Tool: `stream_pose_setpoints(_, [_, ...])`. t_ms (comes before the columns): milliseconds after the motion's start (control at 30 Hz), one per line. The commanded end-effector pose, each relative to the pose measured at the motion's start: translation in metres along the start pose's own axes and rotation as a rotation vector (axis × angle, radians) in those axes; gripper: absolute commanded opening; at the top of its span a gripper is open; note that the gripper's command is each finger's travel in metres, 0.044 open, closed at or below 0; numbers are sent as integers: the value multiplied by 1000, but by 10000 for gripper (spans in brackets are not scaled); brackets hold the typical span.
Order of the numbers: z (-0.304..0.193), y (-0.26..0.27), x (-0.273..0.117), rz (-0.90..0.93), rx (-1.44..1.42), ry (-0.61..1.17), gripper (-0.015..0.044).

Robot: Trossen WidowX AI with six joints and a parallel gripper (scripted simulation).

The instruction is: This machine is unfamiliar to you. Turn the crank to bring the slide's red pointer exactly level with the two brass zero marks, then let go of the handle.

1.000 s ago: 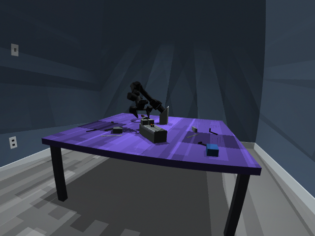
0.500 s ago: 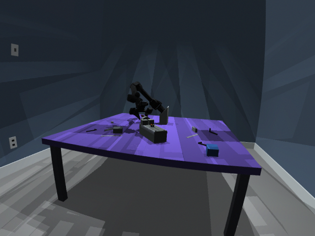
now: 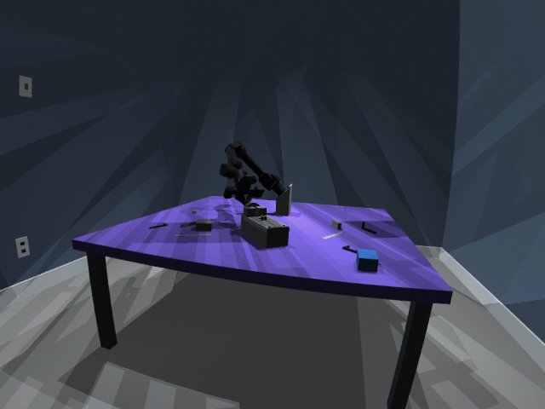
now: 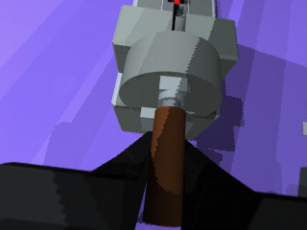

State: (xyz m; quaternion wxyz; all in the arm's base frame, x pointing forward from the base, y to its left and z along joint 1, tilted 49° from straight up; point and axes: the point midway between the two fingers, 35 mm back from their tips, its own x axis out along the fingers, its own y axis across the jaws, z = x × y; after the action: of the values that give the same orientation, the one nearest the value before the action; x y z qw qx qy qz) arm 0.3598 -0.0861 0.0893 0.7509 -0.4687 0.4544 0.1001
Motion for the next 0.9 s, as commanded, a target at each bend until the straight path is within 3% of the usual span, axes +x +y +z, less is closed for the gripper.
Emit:
stream_pose_setpoints(0, [0,0,0,1,-5,-5,0])
stream_pose_setpoints(867, [-1,-15,1,0,-5,-5,0])
